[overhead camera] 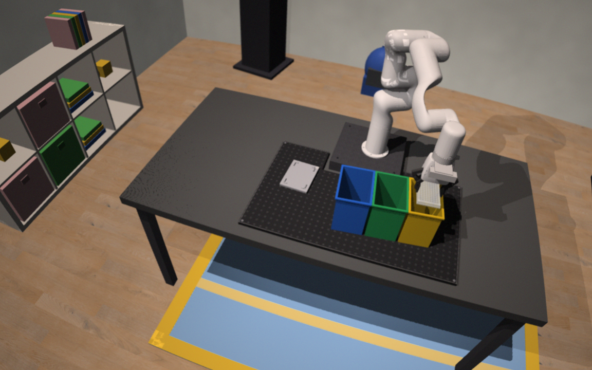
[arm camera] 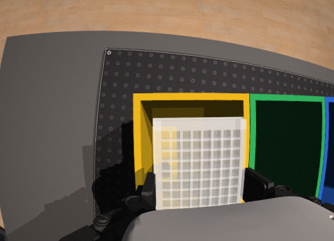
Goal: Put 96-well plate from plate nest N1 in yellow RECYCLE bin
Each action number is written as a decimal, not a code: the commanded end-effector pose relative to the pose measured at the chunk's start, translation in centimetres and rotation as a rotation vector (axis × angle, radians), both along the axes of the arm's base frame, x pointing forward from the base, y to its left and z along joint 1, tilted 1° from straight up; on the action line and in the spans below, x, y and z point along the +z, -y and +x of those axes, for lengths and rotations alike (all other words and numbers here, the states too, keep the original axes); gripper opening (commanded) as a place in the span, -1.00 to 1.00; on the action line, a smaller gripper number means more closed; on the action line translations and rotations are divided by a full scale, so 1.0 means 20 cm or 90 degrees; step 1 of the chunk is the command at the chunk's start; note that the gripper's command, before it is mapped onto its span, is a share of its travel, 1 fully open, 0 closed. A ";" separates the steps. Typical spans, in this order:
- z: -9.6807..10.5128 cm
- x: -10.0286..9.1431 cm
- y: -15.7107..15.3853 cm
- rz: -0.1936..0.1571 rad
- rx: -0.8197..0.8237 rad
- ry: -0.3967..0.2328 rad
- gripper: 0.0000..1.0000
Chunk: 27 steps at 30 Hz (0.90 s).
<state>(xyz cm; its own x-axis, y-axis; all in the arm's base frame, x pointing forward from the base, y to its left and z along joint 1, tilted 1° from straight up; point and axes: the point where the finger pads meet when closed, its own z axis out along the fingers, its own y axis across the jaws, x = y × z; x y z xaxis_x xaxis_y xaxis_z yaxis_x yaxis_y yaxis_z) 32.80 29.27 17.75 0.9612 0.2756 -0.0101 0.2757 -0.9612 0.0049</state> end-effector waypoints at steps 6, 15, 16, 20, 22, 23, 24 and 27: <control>0.00 0.00 0.00 0.002 0.000 0.002 -1.00; 0.00 0.00 0.00 0.002 0.000 0.002 -1.00; 0.00 -0.01 0.00 0.002 0.000 0.002 -1.00; 0.00 -0.01 0.00 0.002 0.000 0.002 -1.00; 0.00 -0.01 0.00 0.002 0.000 0.002 -1.00; 0.00 -0.01 0.00 0.002 0.000 0.002 -1.00; 0.00 -0.01 0.00 0.002 0.000 0.002 -1.00; 0.00 -0.01 0.00 0.002 0.000 0.002 -1.00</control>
<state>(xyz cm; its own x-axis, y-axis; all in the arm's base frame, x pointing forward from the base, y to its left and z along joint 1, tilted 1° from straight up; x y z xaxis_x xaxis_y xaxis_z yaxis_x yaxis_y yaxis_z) 32.79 29.27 17.35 0.9612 0.2756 -0.0100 0.2757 -0.9612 0.0049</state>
